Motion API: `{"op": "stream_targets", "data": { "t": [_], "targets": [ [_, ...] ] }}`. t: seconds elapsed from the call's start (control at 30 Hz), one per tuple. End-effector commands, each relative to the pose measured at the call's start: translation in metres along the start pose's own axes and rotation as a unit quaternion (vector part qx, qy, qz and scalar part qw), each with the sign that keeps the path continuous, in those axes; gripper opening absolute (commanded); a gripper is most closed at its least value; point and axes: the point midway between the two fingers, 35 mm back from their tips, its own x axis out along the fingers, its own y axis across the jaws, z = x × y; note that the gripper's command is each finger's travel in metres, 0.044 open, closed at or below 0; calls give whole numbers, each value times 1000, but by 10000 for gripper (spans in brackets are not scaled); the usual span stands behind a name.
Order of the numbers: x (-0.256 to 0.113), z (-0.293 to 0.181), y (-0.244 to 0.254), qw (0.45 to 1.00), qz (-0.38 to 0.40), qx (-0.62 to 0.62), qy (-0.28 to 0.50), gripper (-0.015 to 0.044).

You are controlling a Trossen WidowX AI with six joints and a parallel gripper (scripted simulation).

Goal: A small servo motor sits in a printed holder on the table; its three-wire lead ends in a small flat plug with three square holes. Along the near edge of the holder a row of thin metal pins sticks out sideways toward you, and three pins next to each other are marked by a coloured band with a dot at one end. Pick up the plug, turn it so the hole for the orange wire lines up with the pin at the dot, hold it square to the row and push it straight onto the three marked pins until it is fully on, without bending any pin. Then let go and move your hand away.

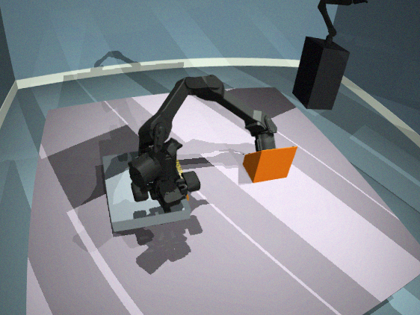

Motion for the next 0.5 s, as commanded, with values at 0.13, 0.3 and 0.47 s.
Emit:
{"op": "stream_targets", "data": {
  "t": [0.13,0.3,0.47],
  "targets": [
    [-8,0,-1,1000,-1,-1,1,0],
    [-31,1,-2,1000,-1,-1,1,0],
    [-55,0,0,1000,-1,-2,1,0]
  ]
}}
